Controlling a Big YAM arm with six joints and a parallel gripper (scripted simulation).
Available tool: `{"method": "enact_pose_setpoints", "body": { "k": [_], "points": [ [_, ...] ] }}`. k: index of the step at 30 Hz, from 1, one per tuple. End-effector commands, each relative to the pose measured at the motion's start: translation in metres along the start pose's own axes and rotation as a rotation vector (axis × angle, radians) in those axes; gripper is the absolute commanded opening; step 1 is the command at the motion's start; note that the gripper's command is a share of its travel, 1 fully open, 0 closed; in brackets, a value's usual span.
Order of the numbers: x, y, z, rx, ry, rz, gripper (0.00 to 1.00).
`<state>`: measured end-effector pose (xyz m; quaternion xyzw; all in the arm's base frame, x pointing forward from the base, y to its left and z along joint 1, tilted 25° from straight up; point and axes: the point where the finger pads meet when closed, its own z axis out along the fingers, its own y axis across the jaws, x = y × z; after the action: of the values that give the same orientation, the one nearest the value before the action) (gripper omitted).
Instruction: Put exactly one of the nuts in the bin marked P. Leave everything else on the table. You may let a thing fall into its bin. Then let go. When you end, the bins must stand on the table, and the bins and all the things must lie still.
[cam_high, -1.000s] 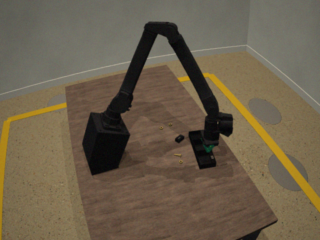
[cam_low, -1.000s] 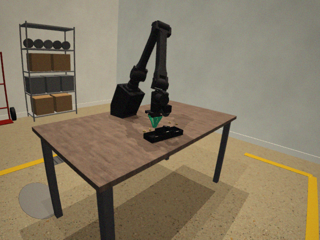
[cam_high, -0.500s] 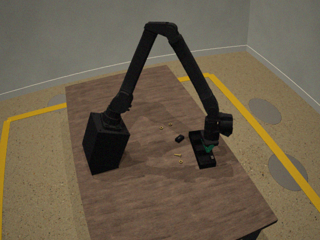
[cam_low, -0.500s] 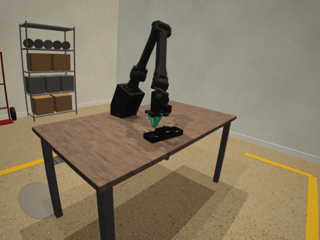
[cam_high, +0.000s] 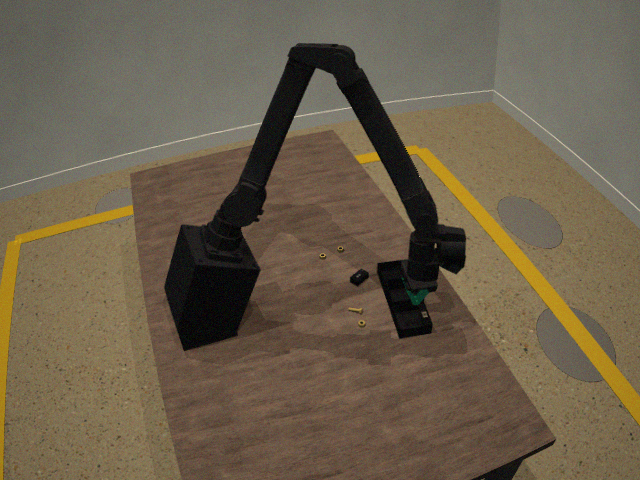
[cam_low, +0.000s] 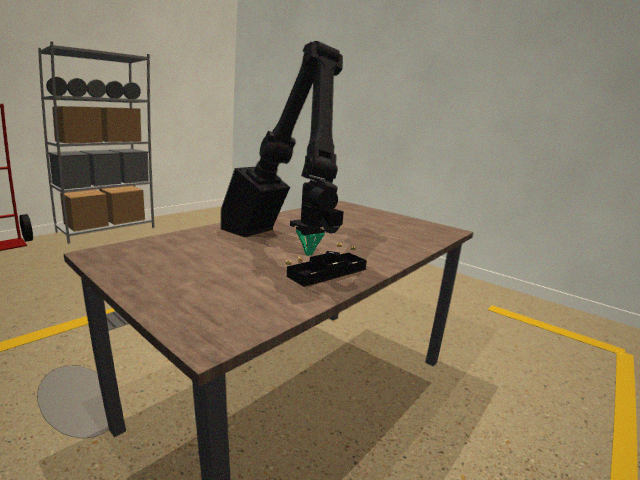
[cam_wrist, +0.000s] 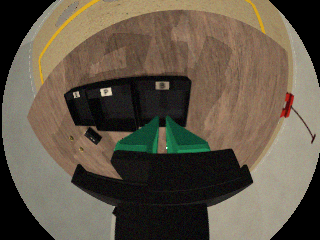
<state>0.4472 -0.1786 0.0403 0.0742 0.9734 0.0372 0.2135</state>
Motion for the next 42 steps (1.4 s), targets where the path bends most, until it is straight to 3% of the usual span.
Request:
{"method": "enact_pose_setpoints", "body": {
  "k": [1,27,42],
  "points": [
    [-0.015,-0.004,-0.010,0.008,-0.028,-0.008,0.09],
    [-0.021,0.000,0.057,0.004,-0.030,-0.009,0.09],
    [-0.014,-0.004,0.052,0.006,-0.025,-0.007,0.09]
  ]
}}
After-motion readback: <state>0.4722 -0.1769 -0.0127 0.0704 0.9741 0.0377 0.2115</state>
